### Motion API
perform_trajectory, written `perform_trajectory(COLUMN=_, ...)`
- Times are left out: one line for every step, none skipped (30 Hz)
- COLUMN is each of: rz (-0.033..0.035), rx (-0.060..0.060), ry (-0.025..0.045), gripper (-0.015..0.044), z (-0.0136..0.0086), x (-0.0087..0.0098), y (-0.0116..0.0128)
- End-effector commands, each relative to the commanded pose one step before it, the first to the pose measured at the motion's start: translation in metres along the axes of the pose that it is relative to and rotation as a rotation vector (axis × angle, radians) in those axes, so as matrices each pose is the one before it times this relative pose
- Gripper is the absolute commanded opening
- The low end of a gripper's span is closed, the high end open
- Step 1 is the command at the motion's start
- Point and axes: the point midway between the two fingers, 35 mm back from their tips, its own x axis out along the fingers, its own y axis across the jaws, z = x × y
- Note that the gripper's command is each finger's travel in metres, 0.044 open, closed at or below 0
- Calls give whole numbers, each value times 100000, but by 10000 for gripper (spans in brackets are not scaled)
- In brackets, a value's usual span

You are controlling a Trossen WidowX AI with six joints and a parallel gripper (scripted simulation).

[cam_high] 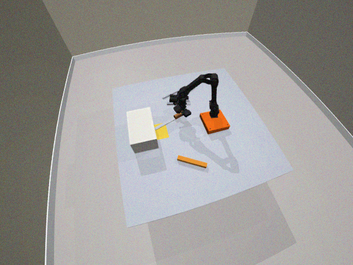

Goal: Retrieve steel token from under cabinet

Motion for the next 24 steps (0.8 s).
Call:
perform_trajectory(rz=-2, rx=-58, ry=354, gripper=0, z=-939, x=91, y=24)
perform_trajectory(rz=-2, rx=-1, ry=15, gripper=0, z=-165, x=3, y=-12)
perform_trajectory(rz=-2, rx=-1, ry=15, gripper=0, z=-166, x=3, y=-12)
perform_trajectory(rz=-2, rx=-1, ry=15, gripper=0, z=-167, x=4, y=-14)
perform_trajectory(rz=-2, rx=-1, ry=15, gripper=0, z=-167, x=4, y=-13)
perform_trajectory(rz=-3, rx=-1, ry=16, gripper=0, z=-169, x=5, y=-18)
perform_trajectory(rz=-3, rx=-1, ry=16, gripper=0, z=-169, x=5, y=-17)
perform_trajectory(rz=-3, rx=0, ry=10, gripper=0, z=-109, x=4, y=-20)
perform_trajectory(rz=-3, rx=0, ry=8, gripper=0, z=-79, x=4, y=-23)
perform_trajectory(rz=-6, rx=19, ry=-80, gripper=0, z=152, x=-24, y=-8)
perform_trajectory(rz=-15, rx=64, ry=-124, gripper=0, z=214, x=-38, y=-23)
perform_trajectory(rz=-55, rx=88, ry=-136, gripper=0, z=150, x=-46, y=-41)
perform_trajectory(rz=2, rx=0, ry=12, gripper=0, z=-39, x=-10, y=-1)
perform_trajectory(rz=3, rx=0, ry=19, gripper=0, z=-58, x=-14, y=-2)
perform_trajectory(rz=4, rx=0, ry=25, gripper=0, z=-78, x=-19, y=-2)
perform_trajectory(rz=4, rx=0, ry=29, gripper=0, z=-89, x=-22, y=-2)
perform_trajectory(rz=5, rx=0, ry=32, gripper=0, z=-100, x=-24, y=-3)
perform_trajectory(rz=5, rx=-1, ry=35, gripper=0, z=-109, x=-26, y=-3)
perform_trajectory(rz=6, rx=-1, ry=37, gripper=0, z=-116, x=-27, y=-2)
perform_trajectory(rz=6, rx=-1, ry=38, gripper=0, z=-118, x=-28, y=-2)
perform_trajectory(rz=6, rx=-1, ry=39, gripper=0, z=-118, x=-28, y=-3)
perform_trajectory(rz=6, rx=-1, ry=39, gripper=0, z=-118, x=-28, y=-3)
perform_trajectory(rz=0, rx=128, ry=1, gripper=0, z=-4, x=-1, y=0)
perform_trajectory(rz=0, rx=261, ry=3, gripper=0, z=-8, x=-2, y=0)
